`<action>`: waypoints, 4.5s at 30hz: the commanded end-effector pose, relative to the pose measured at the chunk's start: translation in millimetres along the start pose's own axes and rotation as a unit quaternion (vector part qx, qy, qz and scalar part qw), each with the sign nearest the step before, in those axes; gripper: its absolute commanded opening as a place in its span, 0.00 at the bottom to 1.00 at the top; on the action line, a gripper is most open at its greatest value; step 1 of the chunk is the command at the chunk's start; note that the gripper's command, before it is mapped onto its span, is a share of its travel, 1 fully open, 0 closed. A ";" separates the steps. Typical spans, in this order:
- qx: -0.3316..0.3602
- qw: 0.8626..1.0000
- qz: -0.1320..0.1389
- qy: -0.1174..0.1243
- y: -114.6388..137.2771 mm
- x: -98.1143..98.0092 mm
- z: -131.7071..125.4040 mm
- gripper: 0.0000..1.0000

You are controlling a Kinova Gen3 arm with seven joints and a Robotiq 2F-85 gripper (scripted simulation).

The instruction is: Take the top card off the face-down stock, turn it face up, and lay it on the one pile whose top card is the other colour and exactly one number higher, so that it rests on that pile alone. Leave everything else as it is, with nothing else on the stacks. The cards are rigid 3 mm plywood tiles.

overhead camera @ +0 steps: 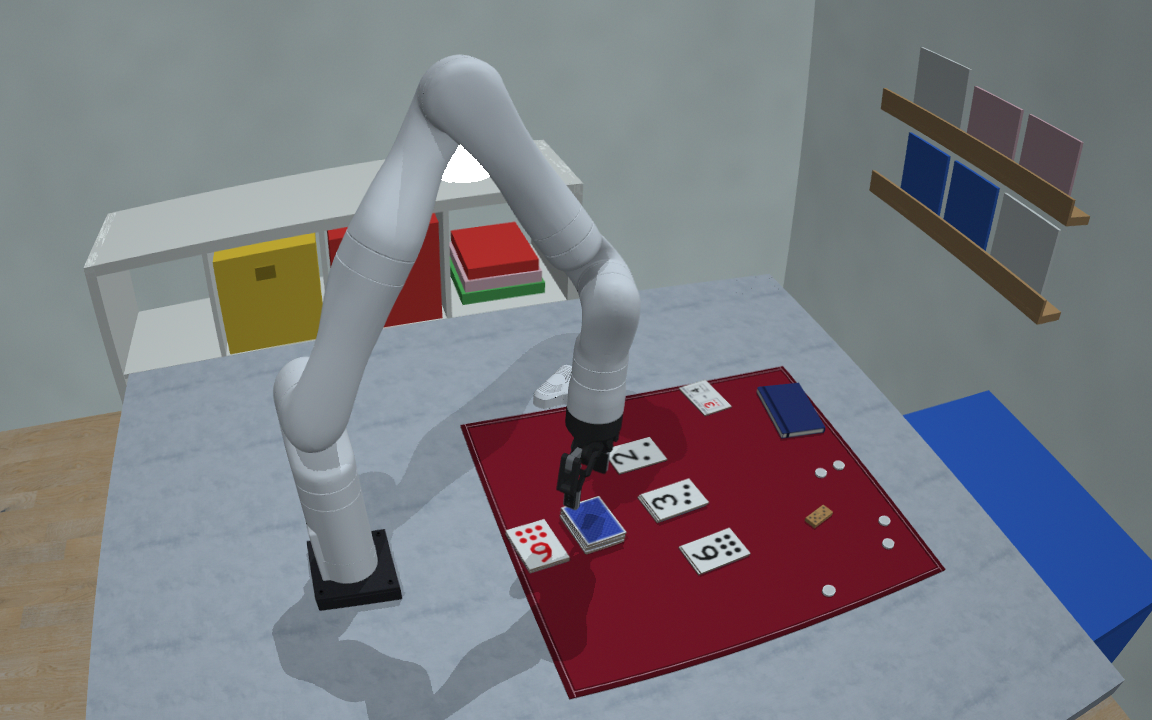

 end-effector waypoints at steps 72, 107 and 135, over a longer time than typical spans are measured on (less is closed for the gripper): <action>-0.932 0.361 -0.019 0.011 -8.6 -6.9 3.6 1.00; -0.948 0.317 -0.022 0.014 -10.6 -1.1 4.8 0.85; -0.948 0.317 -0.022 0.014 -12.8 43.3 5.2 0.85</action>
Point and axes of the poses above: the point where the finger pads meet when closed, its own x axis out along the fingers, its own z axis across the jaws, y = z × x, the point moved 5 cm from there along -x, back along the fingers, and after that the axes turned 11 degrees about -x, right-handed, at the moved point
